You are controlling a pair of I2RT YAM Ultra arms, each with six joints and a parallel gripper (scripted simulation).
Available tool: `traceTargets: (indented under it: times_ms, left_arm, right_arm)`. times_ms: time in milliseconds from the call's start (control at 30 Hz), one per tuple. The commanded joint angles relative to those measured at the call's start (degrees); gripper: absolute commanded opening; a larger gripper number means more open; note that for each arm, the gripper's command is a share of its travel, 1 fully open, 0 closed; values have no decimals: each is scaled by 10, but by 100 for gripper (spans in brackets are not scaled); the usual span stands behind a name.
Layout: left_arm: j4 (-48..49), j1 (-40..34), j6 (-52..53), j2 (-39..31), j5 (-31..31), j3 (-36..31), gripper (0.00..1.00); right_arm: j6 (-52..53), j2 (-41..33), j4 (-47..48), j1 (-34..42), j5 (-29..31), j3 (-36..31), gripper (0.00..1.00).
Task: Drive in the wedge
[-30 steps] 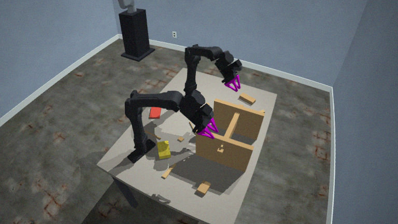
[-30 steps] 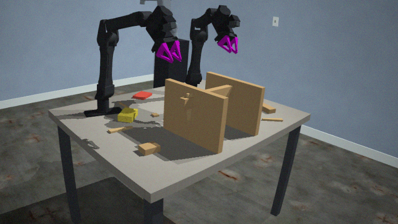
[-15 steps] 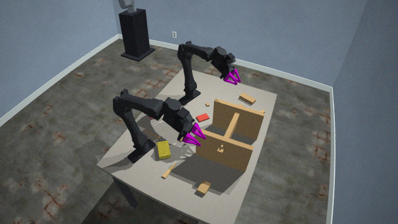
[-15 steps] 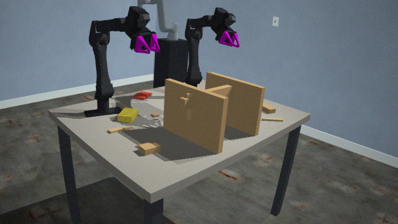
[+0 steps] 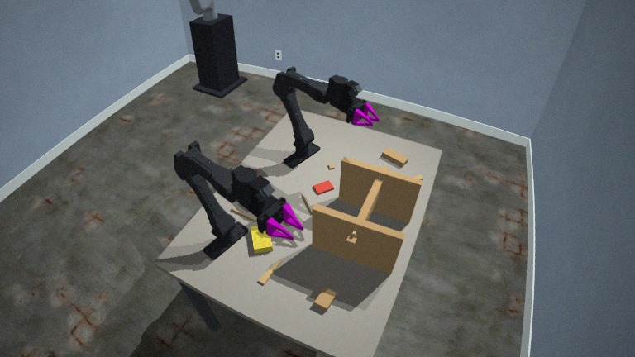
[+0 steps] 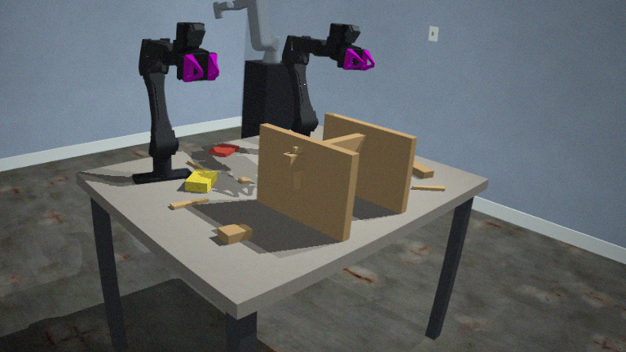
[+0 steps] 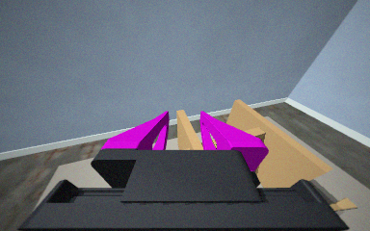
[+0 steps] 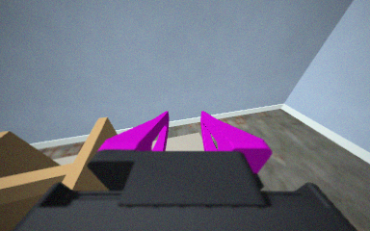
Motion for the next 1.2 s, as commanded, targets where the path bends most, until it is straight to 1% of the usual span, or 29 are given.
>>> traceTargets:
  times_ms: [0, 33, 67, 167, 267, 567, 733, 800, 967, 1000, 1067, 1133, 1167]
  left_arm:
    - [54, 8, 17, -18, 14, -11, 41]
    - [65, 11, 13, -10, 17, -16, 41]
    - [69, 11, 16, -27, 17, -26, 41]
    - [72, 13, 17, -29, 17, -35, 41]
    - [62, 12, 4, -36, 15, -12, 41]
    - [55, 3, 8, -23, 12, -11, 42]
    - [61, 2, 14, -6, 9, -9, 42]
    - [56, 1, 14, -12, 10, -9, 42]
    - [56, -3, 15, -3, 7, -9, 42]
    - [35, 16, 27, 2, 8, -10, 42]
    - [10, 17, 58, 5, 10, -11, 42]
    - [10, 17, 58, 5, 10, -11, 42]
    - [-3, 6, 75, 1, 10, -8, 42]
  right_arm:
    - [-11, -16, 44, -8, -14, -9, 41]
    - [-7, -13, 52, -10, -15, -8, 41]
    - [-8, -21, 54, -14, -15, -20, 41]
    - [-9, -29, 55, -20, -13, -27, 41]
    - [-2, -32, 36, -20, -2, 0, 41]
    - [-5, -27, 33, -9, -1, 1, 41]
    - [-8, -9, 32, -12, 0, 2, 41]
    - [-8, -23, 32, -11, 0, -2, 41]
    - [-8, -17, 31, -7, 0, 2, 41]
    - [-8, -17, 31, -7, 0, 2, 41]
    - [-8, -17, 31, -7, 0, 2, 41]
    - [-8, -17, 31, -7, 0, 2, 41]
    - [-8, -17, 31, -7, 0, 2, 41]
